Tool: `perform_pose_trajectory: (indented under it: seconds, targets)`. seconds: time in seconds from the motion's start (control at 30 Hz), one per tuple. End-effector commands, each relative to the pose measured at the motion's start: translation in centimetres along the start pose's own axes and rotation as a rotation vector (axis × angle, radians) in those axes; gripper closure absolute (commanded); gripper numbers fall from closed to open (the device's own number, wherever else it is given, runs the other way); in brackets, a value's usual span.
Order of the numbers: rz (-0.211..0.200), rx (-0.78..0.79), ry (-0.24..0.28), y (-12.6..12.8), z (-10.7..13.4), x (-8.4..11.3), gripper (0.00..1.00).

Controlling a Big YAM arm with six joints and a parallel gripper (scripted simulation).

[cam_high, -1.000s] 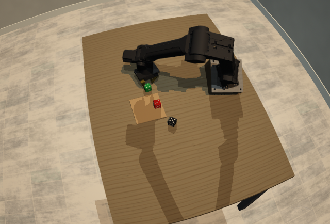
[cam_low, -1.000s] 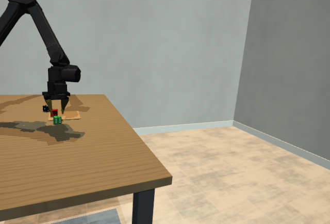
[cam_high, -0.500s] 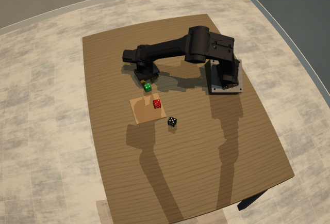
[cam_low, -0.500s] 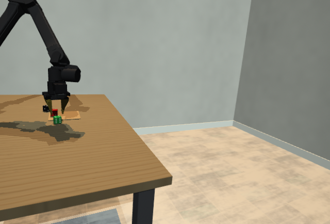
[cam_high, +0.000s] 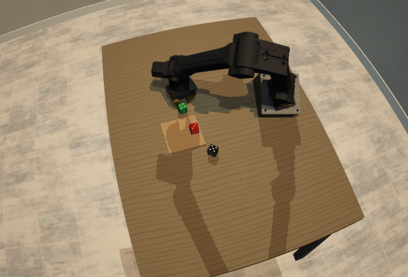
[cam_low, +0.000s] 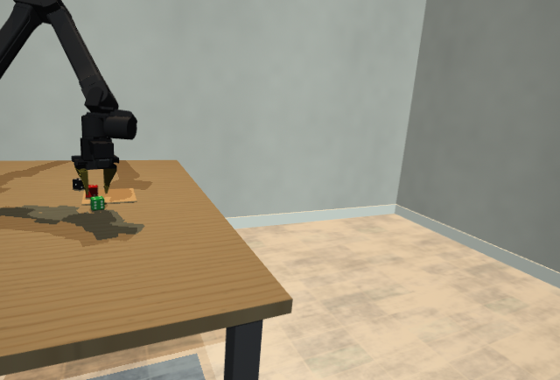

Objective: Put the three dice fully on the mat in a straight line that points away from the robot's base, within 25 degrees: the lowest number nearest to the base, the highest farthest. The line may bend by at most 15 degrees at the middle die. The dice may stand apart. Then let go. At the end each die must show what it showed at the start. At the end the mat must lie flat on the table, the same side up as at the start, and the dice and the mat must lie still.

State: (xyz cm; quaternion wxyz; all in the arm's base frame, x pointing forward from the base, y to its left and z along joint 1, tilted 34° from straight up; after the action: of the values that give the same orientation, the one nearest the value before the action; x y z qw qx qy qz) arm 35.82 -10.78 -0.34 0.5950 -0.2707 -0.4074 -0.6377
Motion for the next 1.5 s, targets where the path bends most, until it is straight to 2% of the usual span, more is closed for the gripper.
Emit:
perform_pose_trajectory:
  seconds: [0.0,1.47]
  targets:
    - [-0.009,0.008,-0.002,0.64,-0.55,0.00,0.55]
    - [-0.018,0.014,-0.008,1.36,-0.76,0.30,0.55]
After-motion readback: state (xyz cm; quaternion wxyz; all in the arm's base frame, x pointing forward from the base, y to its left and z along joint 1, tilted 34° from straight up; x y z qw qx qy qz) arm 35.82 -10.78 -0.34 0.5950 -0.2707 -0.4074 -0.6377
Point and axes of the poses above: the point where the finger pads meet when closed, its own x axis back along the fingers, its own y axis across the jaws, z = x × y, the point moved 8 cm from there along x, back along the fingers, and after that the axes turned 8 degrees about -x, right-handed, at the moved point
